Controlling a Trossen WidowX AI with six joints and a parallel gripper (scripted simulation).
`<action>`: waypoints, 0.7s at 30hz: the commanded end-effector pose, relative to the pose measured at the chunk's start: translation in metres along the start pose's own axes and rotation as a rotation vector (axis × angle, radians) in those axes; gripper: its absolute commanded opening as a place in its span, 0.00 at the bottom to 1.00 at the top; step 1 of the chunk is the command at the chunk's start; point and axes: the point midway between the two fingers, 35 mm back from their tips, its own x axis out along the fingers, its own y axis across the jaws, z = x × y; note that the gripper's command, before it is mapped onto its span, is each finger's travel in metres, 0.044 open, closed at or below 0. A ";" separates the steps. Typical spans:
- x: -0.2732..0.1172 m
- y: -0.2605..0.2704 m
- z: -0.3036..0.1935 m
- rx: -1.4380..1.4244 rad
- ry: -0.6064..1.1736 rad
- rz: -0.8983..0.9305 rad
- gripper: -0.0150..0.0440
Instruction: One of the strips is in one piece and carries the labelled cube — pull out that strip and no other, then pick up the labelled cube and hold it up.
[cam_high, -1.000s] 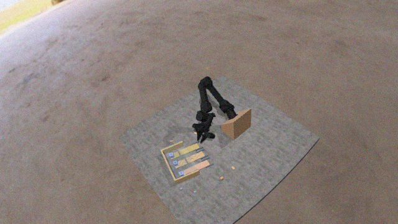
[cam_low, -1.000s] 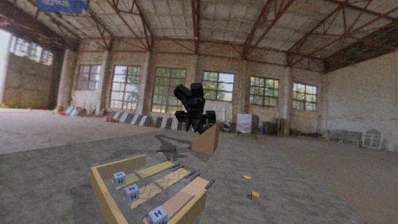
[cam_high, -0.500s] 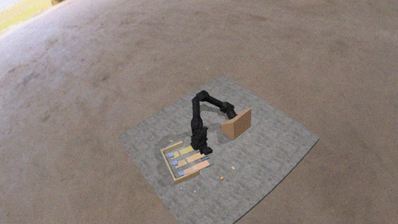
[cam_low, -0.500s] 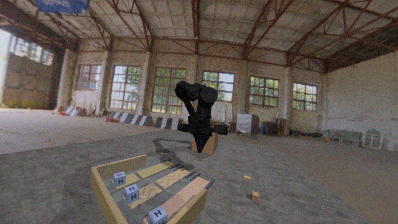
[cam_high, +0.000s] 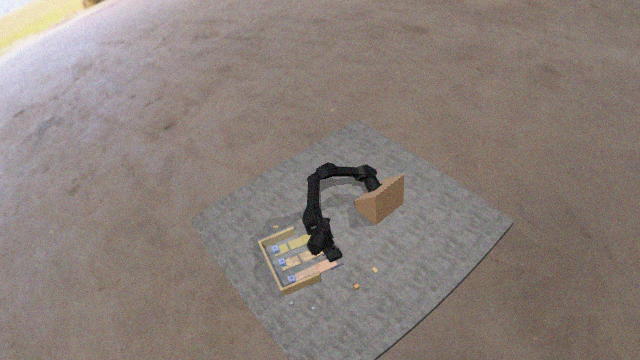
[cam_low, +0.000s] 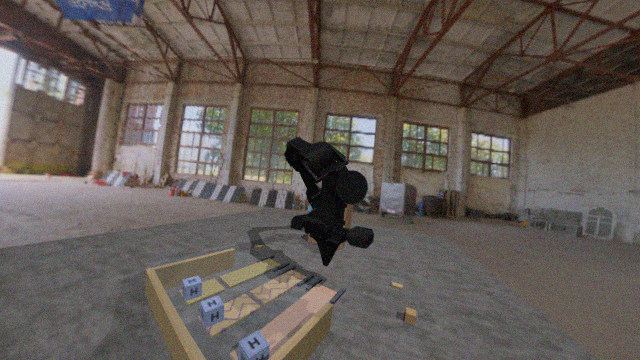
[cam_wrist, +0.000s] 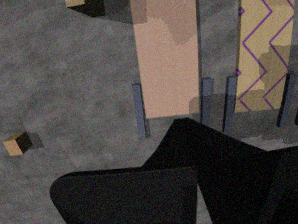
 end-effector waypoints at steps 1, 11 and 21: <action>0.006 0.001 0.001 0.006 0.004 0.000 0.25; 0.022 0.001 0.002 0.006 0.004 0.000 0.25; 0.039 0.000 0.003 0.006 0.003 0.000 0.25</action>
